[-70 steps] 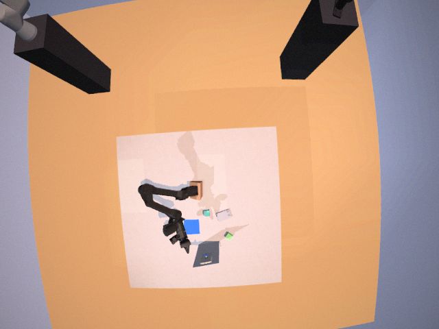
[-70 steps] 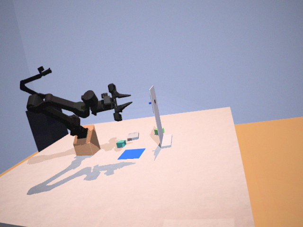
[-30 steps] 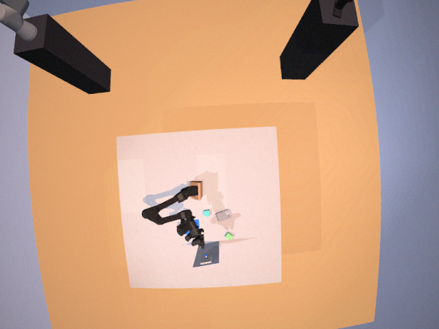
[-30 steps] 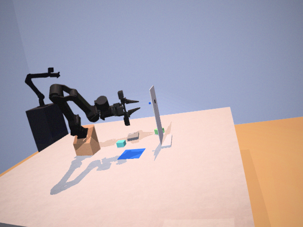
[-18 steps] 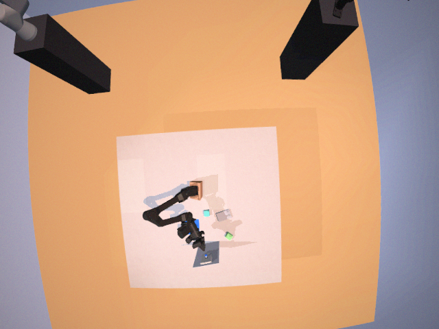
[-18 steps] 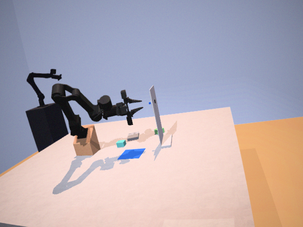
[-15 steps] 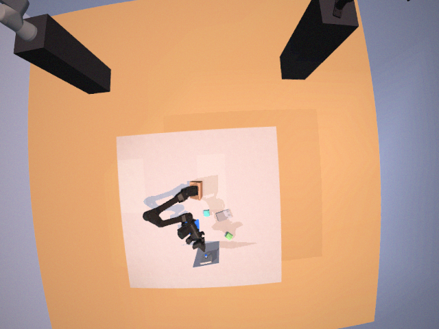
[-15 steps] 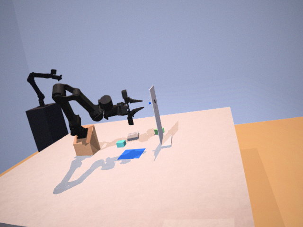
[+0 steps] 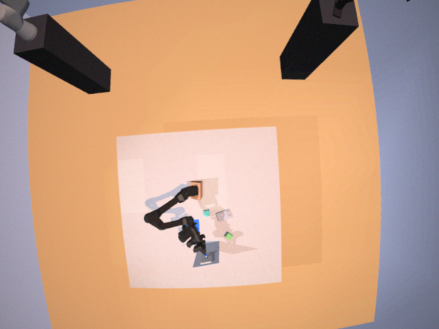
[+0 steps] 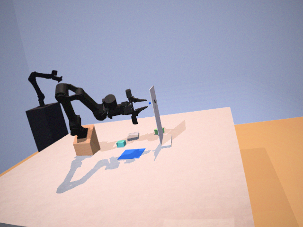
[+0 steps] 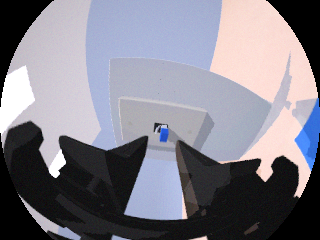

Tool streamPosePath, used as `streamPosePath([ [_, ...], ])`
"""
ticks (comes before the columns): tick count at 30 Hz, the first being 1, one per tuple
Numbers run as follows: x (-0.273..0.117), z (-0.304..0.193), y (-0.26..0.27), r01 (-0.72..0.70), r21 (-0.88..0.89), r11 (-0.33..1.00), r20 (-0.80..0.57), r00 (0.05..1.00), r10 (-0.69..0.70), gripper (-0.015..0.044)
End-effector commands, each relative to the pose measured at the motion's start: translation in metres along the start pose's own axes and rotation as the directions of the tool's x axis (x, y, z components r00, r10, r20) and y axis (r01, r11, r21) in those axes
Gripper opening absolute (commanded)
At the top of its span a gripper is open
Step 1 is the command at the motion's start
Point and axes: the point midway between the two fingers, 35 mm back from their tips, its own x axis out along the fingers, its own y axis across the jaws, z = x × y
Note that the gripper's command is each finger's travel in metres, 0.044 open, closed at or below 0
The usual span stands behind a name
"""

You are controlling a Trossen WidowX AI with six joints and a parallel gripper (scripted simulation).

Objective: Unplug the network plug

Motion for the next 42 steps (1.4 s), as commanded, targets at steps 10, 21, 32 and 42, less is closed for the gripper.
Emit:
streamPosePath([
  [10,0.02,0.005,0.0,-0.004,-0.004,1.0,-0.003,1.0,0.004,0.0156],
  [21,0.021,0.005,0.0,-0.004,-0.004,1.0,-0.003,1.0,0.004,0.0076],
  [32,0.021,0.005,0.0,-0.004,-0.004,1.0,-0.003,1.0,0.004,0.0003],
  [42,0.018,0.005,0.0,-0.004,-0.004,1.0,-0.003,1.0,0.004,0.0],
])
